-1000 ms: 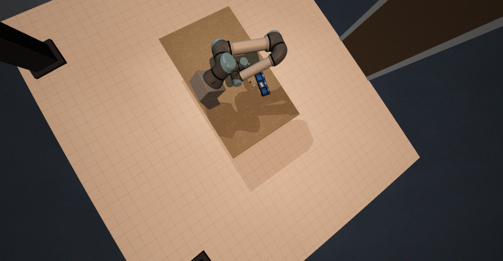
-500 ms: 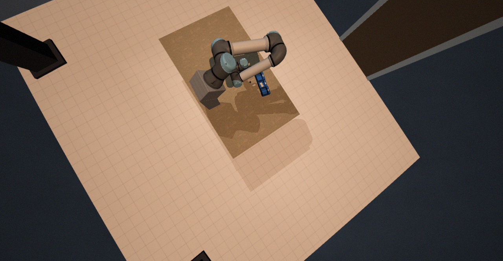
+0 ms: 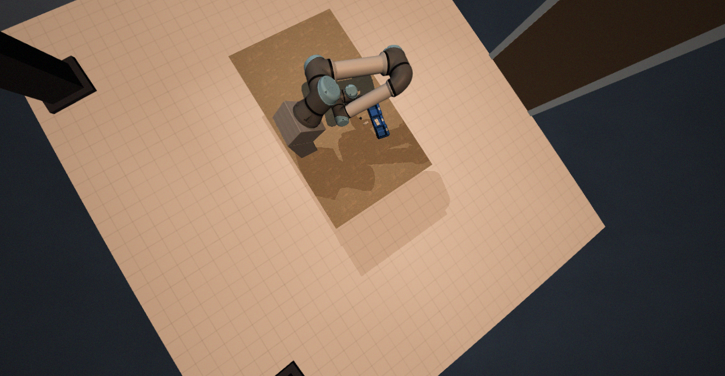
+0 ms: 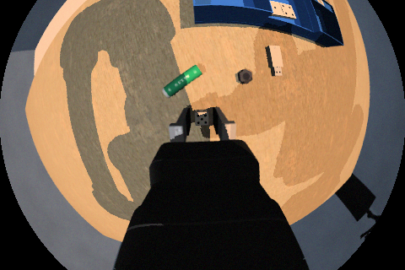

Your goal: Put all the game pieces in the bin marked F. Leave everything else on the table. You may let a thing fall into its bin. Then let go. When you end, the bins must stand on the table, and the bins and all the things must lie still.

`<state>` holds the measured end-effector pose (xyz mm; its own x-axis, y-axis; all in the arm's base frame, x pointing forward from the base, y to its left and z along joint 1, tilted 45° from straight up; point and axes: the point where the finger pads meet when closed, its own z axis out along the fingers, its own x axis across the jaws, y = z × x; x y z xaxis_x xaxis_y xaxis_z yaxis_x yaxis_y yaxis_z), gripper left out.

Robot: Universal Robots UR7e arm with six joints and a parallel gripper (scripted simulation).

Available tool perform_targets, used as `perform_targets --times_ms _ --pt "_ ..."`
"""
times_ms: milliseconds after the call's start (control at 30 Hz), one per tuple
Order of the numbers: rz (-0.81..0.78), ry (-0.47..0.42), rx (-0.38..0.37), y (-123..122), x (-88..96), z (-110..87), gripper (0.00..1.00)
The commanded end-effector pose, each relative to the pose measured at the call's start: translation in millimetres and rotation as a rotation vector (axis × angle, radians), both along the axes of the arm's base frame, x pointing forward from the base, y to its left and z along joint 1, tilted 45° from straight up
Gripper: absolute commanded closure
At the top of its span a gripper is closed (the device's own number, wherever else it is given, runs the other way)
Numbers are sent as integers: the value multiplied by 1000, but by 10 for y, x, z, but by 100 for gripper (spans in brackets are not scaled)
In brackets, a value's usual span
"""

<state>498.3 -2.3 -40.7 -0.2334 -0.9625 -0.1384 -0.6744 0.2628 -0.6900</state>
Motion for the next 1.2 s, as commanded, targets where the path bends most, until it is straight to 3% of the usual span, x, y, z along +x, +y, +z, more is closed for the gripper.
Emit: perform_targets --times_ms 0,1033,1167 --pt "0 -1 0 1 0 4 66" --pt "0 -1 0 1 0 4 66" --pt "0 -1 0 10 -93 98 66"
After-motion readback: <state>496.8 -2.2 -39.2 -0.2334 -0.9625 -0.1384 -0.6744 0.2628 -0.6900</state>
